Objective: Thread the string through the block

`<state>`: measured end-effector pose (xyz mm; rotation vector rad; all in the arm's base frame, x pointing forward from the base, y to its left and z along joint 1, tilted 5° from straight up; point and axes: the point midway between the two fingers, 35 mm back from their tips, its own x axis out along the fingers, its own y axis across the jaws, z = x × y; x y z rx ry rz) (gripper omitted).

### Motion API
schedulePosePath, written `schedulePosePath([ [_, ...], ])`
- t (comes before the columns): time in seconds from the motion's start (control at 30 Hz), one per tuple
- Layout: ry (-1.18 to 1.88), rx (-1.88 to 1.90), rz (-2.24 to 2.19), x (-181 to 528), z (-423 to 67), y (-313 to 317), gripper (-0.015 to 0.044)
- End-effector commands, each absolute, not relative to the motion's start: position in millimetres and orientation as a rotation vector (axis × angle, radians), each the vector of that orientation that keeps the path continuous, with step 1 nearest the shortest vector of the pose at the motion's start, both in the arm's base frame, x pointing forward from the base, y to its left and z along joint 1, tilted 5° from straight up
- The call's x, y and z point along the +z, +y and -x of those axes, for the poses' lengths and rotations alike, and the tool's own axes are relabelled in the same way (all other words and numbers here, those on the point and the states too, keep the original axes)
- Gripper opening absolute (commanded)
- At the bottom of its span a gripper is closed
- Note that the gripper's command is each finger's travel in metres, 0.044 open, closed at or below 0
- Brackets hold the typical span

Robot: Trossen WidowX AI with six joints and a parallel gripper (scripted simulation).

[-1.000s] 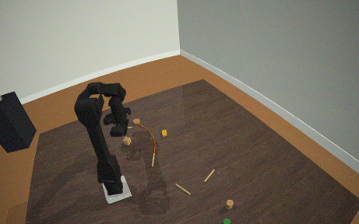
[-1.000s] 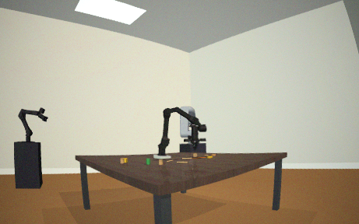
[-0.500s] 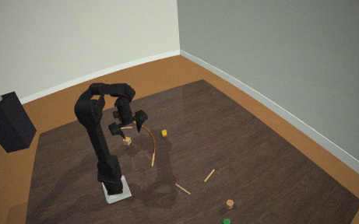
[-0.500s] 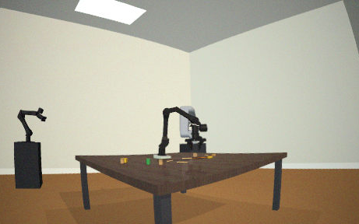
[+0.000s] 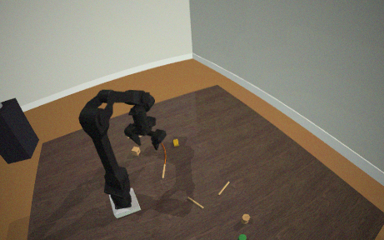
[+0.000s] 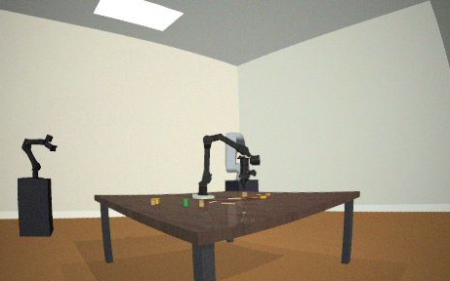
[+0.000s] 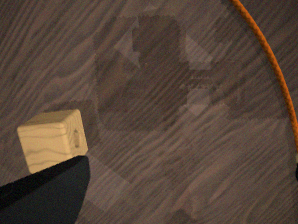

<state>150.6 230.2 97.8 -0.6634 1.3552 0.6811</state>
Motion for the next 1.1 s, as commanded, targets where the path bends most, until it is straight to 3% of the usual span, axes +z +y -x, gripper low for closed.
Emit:
schedulePosePath([
  [0.0,1.493,-0.036,-0.143,99,-171,199,0.044],
  [0.43,1.389,-0.694,-0.846,98,-187,174,0.044],
  [0.87,1.061,-1.333,-1.513,97,-199,150,0.044],
  [1.07,1.037,-1.366,-1.547,97,-200,149,0.044],
])
